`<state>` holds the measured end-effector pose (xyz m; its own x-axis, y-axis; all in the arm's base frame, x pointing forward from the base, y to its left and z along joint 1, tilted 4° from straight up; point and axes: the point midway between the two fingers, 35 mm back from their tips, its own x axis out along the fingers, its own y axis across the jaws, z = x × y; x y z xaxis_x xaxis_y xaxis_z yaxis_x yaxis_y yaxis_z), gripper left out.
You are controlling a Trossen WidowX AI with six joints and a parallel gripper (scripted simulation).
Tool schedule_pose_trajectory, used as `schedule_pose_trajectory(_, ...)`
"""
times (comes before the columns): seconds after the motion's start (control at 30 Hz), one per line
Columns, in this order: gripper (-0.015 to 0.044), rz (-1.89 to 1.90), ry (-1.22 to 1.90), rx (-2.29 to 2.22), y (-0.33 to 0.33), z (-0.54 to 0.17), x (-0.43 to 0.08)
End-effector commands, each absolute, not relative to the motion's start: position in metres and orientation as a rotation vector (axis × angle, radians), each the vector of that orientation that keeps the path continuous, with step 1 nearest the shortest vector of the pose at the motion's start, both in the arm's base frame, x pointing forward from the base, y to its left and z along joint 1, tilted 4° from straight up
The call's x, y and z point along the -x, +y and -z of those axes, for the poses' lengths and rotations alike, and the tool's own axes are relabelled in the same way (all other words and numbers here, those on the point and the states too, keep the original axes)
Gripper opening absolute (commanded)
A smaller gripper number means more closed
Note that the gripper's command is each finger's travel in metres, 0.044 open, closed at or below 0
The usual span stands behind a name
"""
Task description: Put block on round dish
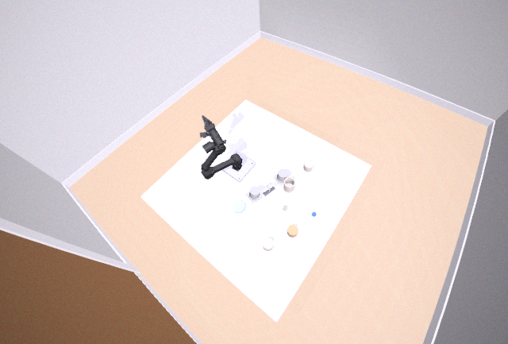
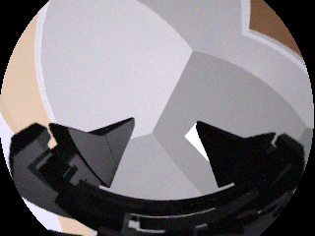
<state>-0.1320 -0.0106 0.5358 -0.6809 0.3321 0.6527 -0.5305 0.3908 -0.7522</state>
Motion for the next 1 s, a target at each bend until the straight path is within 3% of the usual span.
schedule_pose_trajectory(0.0, 0.0426, -1.392, -1.859, -0.172, -0.010, -0.536, 0.131)
schedule_pose_trajectory(0.97, 0.0440, -1.370, -0.819, -0.340, 0.119, -0.540, -0.004)
